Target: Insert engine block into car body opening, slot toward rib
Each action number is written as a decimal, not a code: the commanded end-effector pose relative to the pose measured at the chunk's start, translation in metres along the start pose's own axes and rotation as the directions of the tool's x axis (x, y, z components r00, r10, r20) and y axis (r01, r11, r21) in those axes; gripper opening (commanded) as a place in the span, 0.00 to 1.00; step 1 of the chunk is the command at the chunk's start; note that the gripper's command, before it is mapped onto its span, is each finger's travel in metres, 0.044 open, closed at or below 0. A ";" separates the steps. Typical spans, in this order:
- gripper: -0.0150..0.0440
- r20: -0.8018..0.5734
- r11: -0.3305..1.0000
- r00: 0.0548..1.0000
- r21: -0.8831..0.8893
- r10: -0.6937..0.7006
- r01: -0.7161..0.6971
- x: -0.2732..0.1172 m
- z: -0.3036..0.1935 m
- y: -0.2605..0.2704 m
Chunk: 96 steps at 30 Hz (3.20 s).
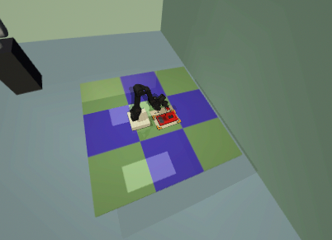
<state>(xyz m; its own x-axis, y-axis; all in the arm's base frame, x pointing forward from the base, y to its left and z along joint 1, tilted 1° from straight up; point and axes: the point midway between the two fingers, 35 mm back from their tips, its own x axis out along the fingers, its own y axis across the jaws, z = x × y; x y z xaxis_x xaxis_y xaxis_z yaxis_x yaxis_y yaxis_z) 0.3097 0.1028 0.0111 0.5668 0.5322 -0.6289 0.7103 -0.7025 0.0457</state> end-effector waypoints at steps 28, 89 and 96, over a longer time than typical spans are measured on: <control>0.79 -0.012 1.000 1.000 -0.002 -0.003 0.003 0.016 0.017 0.000; 1.00 0.236 0.926 0.971 -0.361 -0.029 0.115 -0.007 0.006 0.010; 1.00 0.335 0.841 0.942 -0.497 -0.038 0.211 -0.003 0.003 0.011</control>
<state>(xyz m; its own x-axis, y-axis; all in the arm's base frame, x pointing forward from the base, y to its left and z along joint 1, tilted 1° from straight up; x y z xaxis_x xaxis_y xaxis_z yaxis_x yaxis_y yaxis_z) 0.3112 0.0903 0.0110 0.3923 0.3947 -0.8308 0.9060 -0.3221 0.2748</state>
